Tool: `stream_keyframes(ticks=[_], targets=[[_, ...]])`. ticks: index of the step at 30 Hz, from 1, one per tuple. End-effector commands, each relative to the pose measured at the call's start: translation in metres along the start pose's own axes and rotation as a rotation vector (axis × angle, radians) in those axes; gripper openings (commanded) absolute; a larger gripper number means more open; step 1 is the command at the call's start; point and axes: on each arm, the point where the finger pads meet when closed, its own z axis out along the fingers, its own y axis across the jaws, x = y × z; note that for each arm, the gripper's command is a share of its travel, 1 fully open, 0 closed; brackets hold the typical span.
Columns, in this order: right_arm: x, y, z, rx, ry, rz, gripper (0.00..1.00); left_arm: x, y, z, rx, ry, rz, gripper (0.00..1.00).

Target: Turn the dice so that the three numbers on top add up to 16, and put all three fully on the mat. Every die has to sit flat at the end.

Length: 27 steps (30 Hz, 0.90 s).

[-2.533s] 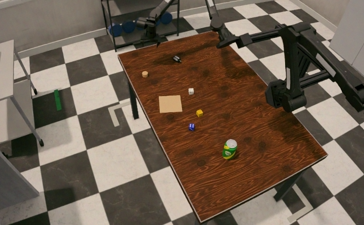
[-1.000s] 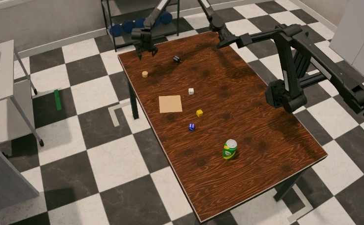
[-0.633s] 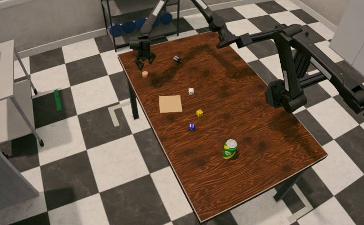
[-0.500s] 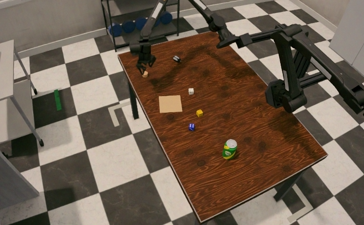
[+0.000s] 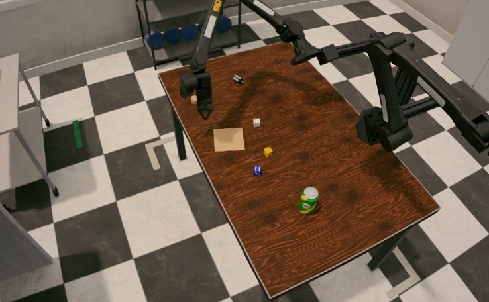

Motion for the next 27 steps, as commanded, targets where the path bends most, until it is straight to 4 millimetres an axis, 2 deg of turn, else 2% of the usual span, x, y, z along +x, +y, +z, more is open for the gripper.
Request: stream_keyframes(ticks=[1, 3, 5, 9, 16, 18, 20, 22, 27], targets=[[0.004, 0.043, -0.011, -0.013, -0.015, -0.189, 1.0, -0.037, 0.001, -0.003, -0.006, -0.068, 0.003, 1.0], [0.004, 0.043, -0.011, -0.013, -0.015, -0.189, 1.0, -0.037, 0.001, -0.003, -0.006, -0.068, 0.003, 1.0], [0.022, 0.073, -0.009, -0.011, -0.008, -0.331, 1.0, -0.037, 0.001, -0.003, -0.006, -0.068, 0.003, 1.0], [0.044, 0.104, -0.007, -0.007, -0.001, -0.481, 1.0, -0.037, 0.001, -0.003, -0.006, -0.068, 0.003, 1.0], [0.084, 0.151, -0.002, 0.006, 0.01, -0.729, 1.0, -0.037, 0.001, -0.003, -0.006, -0.068, 0.003, 1.0], [0.101, 0.168, 0.0, 0.012, 0.015, -0.829, 1.0, -0.037, 0.001, -0.003, -0.006, -0.068, 0.003, 1.0], [0.101, 0.168, 0.0, 0.012, 0.015, -0.829, 1.0, -0.037, 0.001, -0.003, -0.006, -0.068, 0.003, 1.0], [0.128, 0.191, 0.005, 0.024, 0.023, -0.972, 1.0, -0.037, 0.001, -0.003, -0.006, -0.068, 0.003, 1.0], [0.162, 0.216, 0.011, 0.041, 0.034, -1.147, 1.0, -0.037, 0.001, -0.003, -0.006, -0.068, 0.003, 1.0]])
